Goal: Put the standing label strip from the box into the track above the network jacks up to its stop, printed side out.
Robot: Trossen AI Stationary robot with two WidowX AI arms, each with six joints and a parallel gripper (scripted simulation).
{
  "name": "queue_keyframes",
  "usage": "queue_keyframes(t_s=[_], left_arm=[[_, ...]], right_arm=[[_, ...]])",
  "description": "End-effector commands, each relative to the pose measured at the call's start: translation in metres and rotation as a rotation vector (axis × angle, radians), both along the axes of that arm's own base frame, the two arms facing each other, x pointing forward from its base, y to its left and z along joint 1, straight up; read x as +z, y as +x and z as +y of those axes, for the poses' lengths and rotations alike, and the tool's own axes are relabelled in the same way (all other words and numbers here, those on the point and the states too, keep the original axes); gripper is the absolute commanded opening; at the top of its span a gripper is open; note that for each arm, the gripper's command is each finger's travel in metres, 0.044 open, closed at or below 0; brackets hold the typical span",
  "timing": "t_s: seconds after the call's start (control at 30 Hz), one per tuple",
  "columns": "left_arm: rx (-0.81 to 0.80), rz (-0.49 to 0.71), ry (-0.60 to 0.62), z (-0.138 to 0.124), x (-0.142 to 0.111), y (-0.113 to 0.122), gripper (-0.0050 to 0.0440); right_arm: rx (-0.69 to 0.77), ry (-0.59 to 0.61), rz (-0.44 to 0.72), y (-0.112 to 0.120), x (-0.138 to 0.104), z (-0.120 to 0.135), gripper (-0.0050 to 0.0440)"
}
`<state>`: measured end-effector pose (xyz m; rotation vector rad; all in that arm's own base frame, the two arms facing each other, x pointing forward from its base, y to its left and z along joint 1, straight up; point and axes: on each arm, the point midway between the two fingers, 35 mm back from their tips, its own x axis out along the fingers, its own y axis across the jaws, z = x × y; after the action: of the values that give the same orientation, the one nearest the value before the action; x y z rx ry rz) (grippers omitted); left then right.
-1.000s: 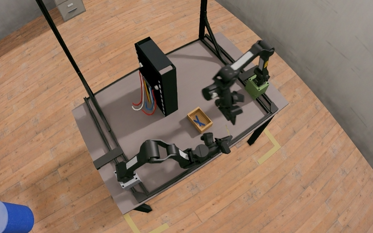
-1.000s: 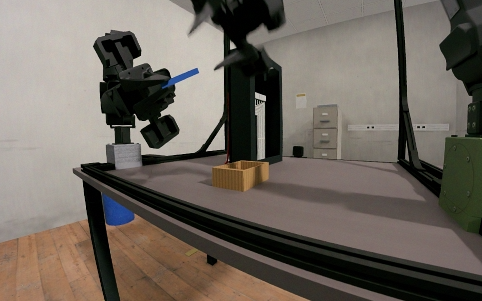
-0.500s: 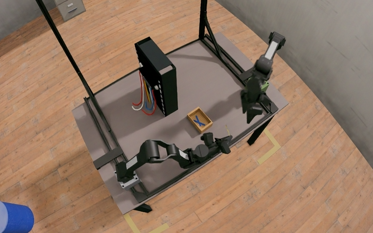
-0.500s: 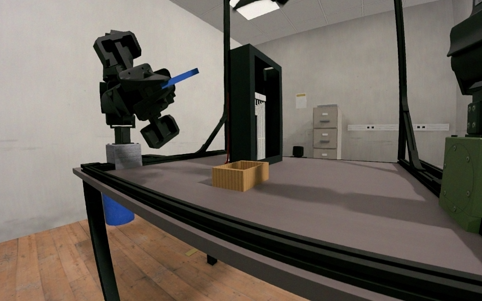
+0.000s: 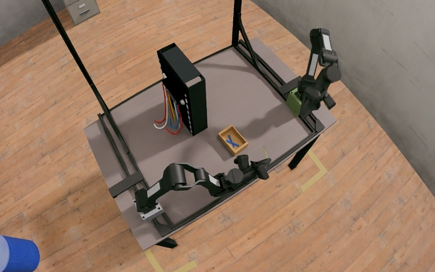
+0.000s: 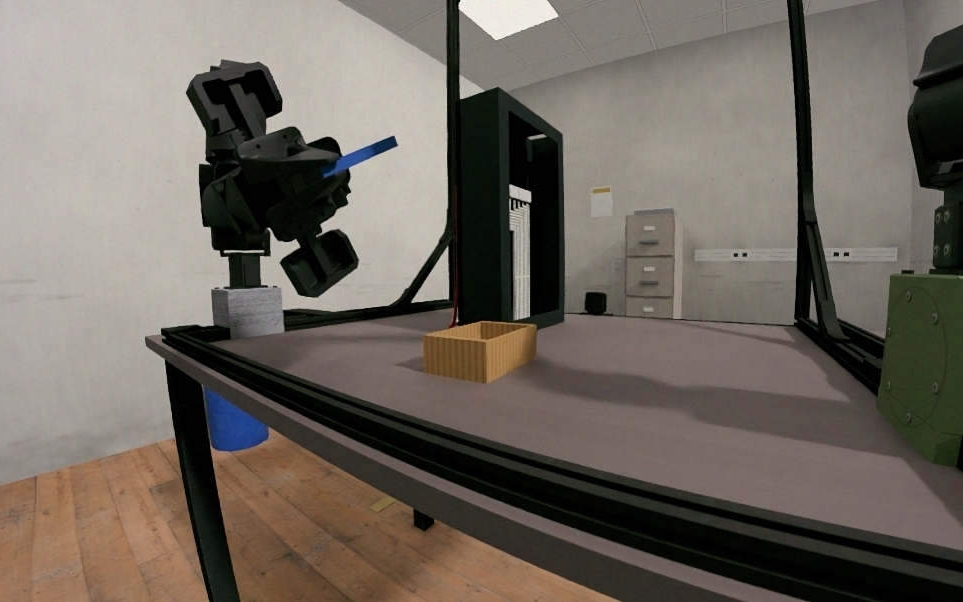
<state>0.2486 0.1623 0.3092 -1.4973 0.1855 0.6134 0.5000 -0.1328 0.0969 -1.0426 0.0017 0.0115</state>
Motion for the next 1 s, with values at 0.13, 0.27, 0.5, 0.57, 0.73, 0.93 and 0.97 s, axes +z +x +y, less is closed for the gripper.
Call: queue_keyframes(t_s=[0.13, 0.27, 0.5, 0.57, 0.73, 0.93, 0.97], left_arm=[[-0.274, -0.159, 0.441, -0.03, 0.046, -0.041, 0.044], [-0.342, -0.171, 0.617, -0.041, 0.054, -0.051, 0.044], [-0.49, -0.189, 1.163, -0.087, 0.072, -0.081, 0.044], [-0.532, -0.182, 1.291, -0.098, 0.073, -0.085, 0.044], [-0.613, -0.185, 1.499, -0.122, 0.072, -0.091, 0.044], [-0.614, -0.185, 1.503, -0.123, 0.074, -0.091, 0.044], [-0.614, -0.185, 1.503, -0.123, 0.074, -0.091, 0.044]], right_arm=[[0.002, -0.015, -0.034, 0.003, 0.015, -0.001, -0.005], [0.002, -0.015, -0.034, 0.003, 0.015, -0.001, -0.005], [0.002, -0.015, -0.034, 0.003, 0.015, -0.001, -0.005], [0.002, -0.015, -0.034, 0.003, 0.015, -0.001, -0.005], [0.002, -0.015, -0.034, 0.003, 0.015, -0.001, -0.005], [0.002, -0.02, -0.034, 0.003, 0.015, -0.001, -0.005], [0.002, -0.023, -0.034, 0.003, 0.015, -0.001, -0.005]])
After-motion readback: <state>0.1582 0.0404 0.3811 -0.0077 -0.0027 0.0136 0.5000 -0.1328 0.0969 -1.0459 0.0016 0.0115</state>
